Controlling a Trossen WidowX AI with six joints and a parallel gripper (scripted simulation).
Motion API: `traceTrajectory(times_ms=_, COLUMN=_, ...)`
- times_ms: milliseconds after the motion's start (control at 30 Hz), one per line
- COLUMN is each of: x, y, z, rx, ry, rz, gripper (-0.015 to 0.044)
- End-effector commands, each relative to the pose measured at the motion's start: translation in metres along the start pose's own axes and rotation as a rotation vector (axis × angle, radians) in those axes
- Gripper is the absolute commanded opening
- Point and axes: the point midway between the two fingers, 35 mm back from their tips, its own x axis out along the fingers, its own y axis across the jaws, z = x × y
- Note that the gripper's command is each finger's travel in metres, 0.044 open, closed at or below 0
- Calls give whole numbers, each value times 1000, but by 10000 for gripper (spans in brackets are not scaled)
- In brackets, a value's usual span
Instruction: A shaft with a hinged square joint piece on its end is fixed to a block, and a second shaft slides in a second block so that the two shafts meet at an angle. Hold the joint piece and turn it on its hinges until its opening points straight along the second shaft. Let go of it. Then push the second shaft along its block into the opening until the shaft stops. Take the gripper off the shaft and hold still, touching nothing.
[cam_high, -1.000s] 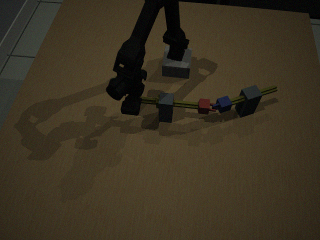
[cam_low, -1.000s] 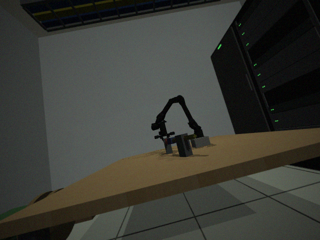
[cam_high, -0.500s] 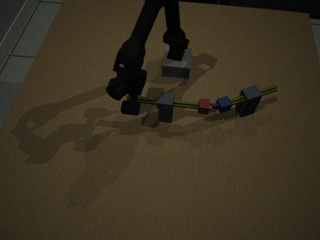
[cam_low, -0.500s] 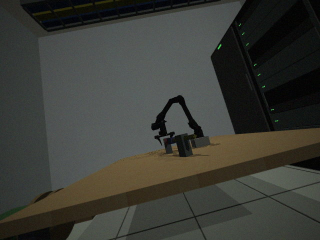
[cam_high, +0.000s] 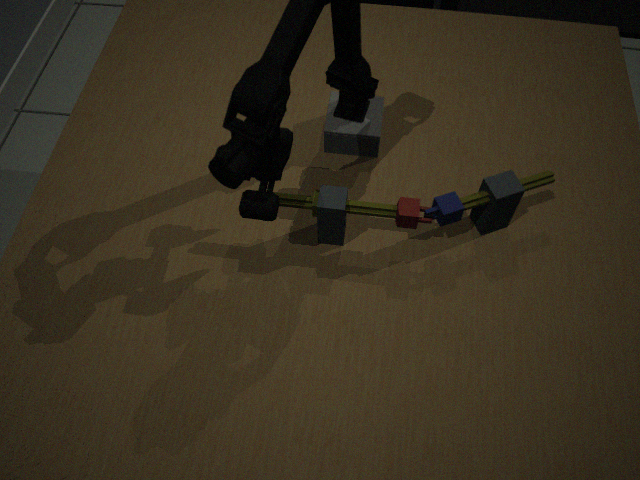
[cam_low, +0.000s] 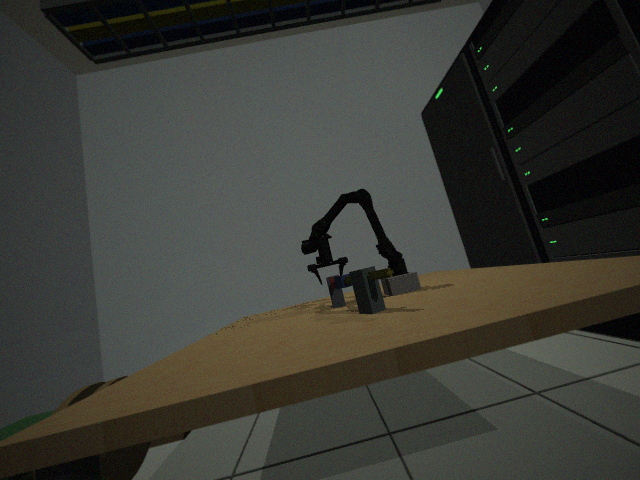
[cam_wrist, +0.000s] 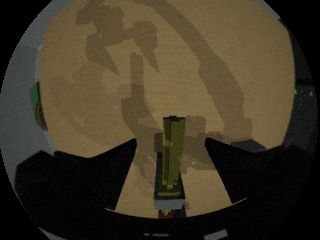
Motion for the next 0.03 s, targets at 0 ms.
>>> traceTrajectory(times_ms=0, x=-21, y=-1, z=-1, rx=-1, ry=5, rz=-6, gripper=440)
